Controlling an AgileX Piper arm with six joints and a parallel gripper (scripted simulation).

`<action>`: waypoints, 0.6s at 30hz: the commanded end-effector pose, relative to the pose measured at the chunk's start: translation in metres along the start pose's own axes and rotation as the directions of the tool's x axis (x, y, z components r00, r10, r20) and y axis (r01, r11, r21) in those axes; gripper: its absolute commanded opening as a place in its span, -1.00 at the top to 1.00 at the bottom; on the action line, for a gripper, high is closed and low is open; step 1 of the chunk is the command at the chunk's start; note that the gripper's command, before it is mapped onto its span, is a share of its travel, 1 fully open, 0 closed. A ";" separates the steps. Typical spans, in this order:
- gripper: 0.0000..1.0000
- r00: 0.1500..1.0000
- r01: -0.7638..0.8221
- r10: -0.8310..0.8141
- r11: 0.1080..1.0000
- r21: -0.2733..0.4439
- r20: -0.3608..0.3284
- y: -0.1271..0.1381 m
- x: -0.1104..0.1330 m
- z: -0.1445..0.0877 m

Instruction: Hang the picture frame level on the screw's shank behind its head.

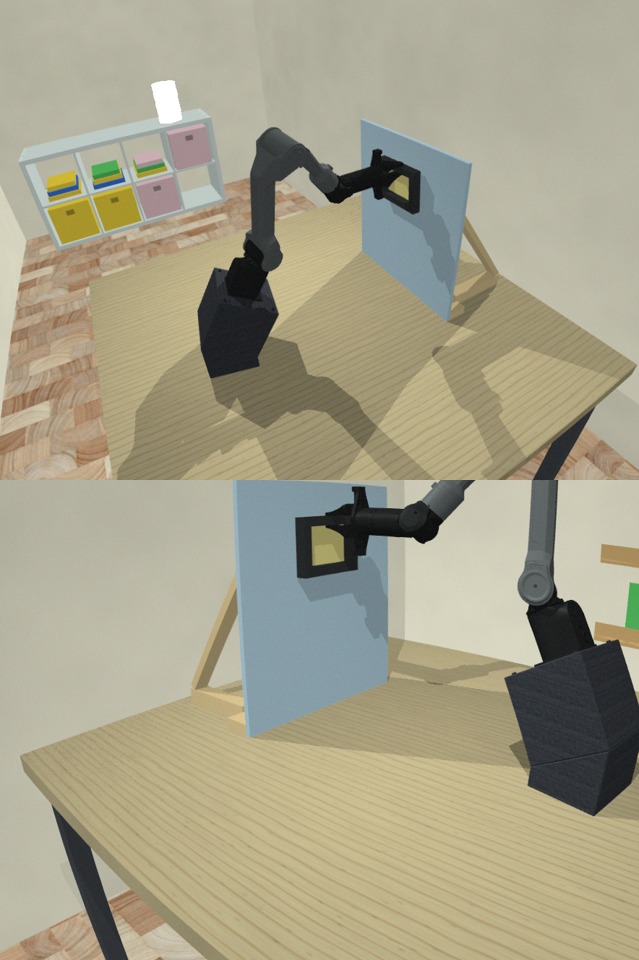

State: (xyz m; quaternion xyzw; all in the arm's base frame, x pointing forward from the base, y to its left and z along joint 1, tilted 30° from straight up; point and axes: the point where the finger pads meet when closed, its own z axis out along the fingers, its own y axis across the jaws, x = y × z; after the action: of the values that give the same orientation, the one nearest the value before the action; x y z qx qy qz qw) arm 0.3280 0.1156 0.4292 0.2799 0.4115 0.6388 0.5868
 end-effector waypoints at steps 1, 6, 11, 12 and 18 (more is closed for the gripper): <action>1.00 1.000 -0.007 0.007 1.000 -0.012 0.002 0.005 -0.001 0.000; 1.00 1.000 -0.021 0.021 1.000 -0.012 0.002 0.004 -0.002 0.000; 1.00 1.000 -0.026 0.026 1.000 -0.012 0.002 0.004 -0.002 0.000; 1.00 1.000 -0.027 0.027 1.000 -0.012 0.003 0.004 -0.003 0.000; 1.00 1.000 -0.030 0.030 0.999 -0.012 0.003 0.004 -0.003 0.000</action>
State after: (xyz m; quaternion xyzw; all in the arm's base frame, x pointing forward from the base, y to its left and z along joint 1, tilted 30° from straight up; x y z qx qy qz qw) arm 0.3282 0.1142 0.4295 0.2857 0.4074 0.6470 0.5777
